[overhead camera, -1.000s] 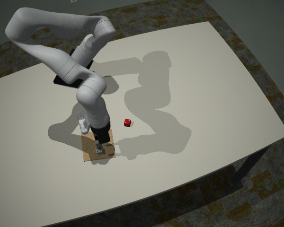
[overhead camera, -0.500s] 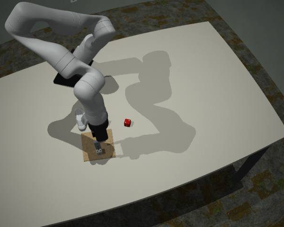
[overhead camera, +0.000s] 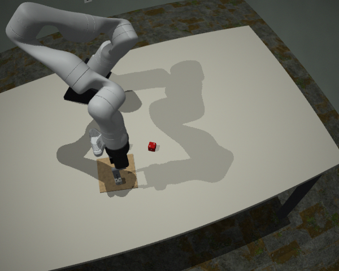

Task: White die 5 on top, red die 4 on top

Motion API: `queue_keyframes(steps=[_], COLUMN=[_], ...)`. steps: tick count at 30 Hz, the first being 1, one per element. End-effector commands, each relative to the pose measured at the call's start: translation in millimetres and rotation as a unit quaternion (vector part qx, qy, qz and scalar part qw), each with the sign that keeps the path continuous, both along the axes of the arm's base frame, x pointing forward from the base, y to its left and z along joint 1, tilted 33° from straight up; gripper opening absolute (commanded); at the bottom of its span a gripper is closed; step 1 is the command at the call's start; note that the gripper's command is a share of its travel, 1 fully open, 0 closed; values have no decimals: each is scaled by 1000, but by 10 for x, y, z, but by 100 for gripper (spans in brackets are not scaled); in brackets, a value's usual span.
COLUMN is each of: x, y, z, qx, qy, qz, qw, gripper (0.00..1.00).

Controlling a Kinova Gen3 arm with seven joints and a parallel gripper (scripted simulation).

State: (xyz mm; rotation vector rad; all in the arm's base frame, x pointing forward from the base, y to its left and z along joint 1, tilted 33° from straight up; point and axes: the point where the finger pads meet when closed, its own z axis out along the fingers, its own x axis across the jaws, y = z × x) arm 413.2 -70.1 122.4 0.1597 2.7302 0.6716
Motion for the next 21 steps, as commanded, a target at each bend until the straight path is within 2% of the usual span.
queue_keyframes(steps=[1, 10, 17, 21], x=[-2, -16, -49, -99], y=[-19, 53, 191, 355], z=[15, 51, 114, 179], qx=[-2, 1, 8, 16], qy=[-1, 2, 9, 17], qz=[2, -9, -29, -52], qw=[1000, 1000, 1000, 998], gripper=[100, 100, 100, 100])
